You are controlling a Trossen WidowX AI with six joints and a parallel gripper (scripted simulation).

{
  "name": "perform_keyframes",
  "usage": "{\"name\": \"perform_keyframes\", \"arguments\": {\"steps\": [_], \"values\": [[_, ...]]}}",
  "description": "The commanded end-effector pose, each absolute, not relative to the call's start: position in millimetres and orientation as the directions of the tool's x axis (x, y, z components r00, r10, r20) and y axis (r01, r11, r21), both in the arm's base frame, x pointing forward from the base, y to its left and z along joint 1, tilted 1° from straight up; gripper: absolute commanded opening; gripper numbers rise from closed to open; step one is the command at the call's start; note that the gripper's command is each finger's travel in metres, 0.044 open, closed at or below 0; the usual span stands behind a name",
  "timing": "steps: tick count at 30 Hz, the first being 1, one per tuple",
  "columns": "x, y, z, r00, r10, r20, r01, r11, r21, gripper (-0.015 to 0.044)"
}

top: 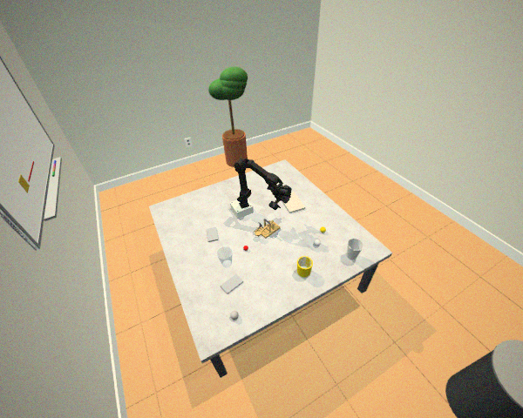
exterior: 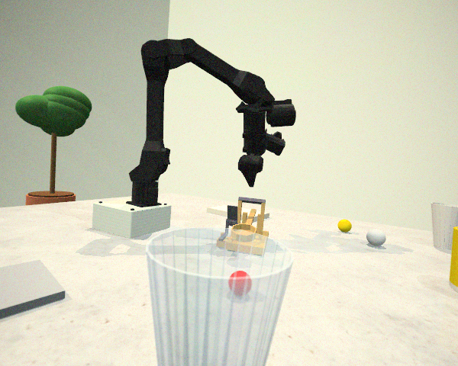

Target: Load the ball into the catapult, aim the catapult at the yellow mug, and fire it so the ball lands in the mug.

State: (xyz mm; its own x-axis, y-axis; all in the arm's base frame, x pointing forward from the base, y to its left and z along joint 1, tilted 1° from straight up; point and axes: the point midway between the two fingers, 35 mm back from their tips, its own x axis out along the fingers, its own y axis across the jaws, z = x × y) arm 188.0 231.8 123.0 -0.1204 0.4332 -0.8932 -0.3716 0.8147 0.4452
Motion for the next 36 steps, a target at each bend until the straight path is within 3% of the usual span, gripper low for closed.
{"name": "perform_keyframes", "arguments": {"steps": [1,19,36], "values": [[197.8,223.1,122.8,-0.089,0.399,-0.912,-0.512,0.768,0.386,0.044],[226.0,182.7,115.9,-0.012,0.244,-0.97,-0.904,0.411,0.114,0.044],[247.4,141.1,113.6,0.031,0.081,-0.996,-0.993,-0.11,-0.04,0.044]]}}
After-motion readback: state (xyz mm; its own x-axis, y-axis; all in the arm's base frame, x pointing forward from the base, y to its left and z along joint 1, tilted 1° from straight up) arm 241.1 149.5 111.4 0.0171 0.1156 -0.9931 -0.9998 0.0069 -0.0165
